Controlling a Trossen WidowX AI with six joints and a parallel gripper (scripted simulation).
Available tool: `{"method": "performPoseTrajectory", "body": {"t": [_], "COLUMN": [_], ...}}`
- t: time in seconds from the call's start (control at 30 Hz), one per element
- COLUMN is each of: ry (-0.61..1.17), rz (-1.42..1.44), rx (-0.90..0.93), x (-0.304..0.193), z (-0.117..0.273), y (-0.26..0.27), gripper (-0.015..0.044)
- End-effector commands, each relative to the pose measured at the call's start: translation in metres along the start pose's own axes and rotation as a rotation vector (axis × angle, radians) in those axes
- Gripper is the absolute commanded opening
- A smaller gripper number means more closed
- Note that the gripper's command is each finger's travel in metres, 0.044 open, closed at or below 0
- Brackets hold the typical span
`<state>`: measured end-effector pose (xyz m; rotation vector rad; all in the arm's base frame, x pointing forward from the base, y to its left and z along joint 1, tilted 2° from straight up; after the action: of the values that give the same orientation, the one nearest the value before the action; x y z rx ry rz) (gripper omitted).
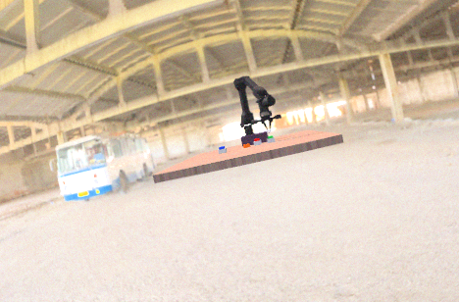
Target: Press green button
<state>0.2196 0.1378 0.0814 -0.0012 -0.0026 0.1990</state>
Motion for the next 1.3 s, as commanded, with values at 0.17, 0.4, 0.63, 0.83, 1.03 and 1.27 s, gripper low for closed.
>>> {"method": "performPoseTrajectory", "body": {"t": [0.17, 0.4, 0.63, 0.83, 1.03, 1.27], "ry": [0.007, 0.007, 0.007, 0.007, 0.007, 0.007], "rz": [-0.004, -0.004, -0.004, -0.004, -0.004, -0.004], "rx": [0.002, 0.001, 0.001, 0.001, 0.001, 0.002], "x": [-0.001, -0.001, -0.001, -0.001, -0.001, -0.001], "z": [-0.015, -0.026, -0.027, -0.027, -0.027, 0.007], "y": [0.000, 0.000, 0.000, 0.000, 0.000, 0.000], "gripper": [0.0020, 0.0020, 0.0020, 0.0020, 0.0020, 0.0020]}}
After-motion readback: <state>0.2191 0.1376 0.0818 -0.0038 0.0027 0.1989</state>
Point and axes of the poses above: the point midway between the two fingers, 35 mm back from their tips, its own z axis back along the fingers, its own y axis across the jaws, x = y × z, the point moved 6 cm from there along z, back along the fingers, and after that the axes turned 10 degrees about z, right-handed, at the moved point
